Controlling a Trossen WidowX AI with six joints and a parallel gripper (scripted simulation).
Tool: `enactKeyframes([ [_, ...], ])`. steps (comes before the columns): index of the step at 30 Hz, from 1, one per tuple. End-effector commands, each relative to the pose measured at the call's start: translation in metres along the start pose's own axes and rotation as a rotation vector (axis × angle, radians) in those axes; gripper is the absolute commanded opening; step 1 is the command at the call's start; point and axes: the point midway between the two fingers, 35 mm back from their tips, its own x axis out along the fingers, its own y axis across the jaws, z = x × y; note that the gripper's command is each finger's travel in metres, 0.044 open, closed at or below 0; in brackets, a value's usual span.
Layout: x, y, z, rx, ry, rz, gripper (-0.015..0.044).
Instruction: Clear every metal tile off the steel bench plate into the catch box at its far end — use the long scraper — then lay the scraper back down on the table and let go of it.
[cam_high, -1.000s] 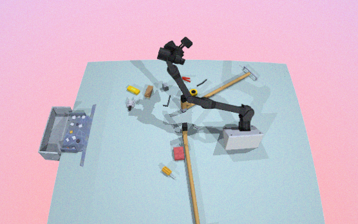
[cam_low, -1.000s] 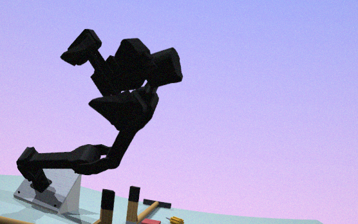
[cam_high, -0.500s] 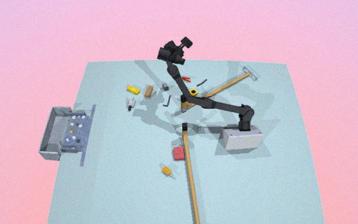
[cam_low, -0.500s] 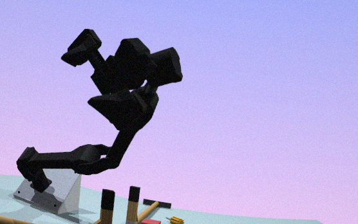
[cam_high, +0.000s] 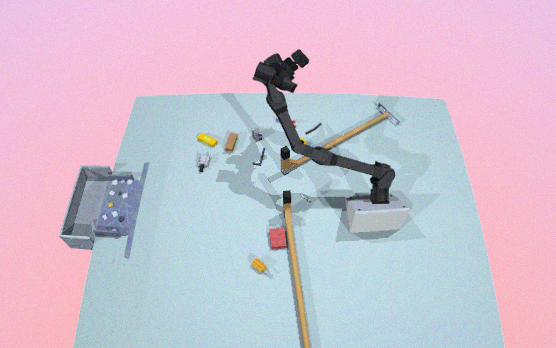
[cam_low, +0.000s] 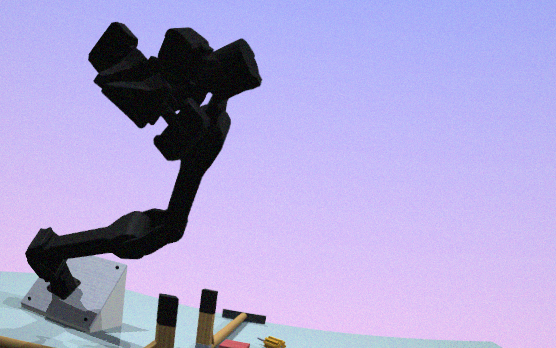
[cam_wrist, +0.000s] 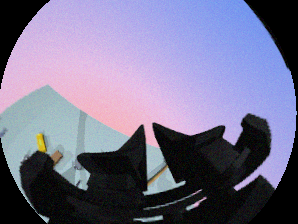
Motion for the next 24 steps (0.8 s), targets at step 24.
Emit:
enactKeyframes([
  [24,-0.027,-0.073,0.009,0.225,-0.056,0.015,0.0],
])
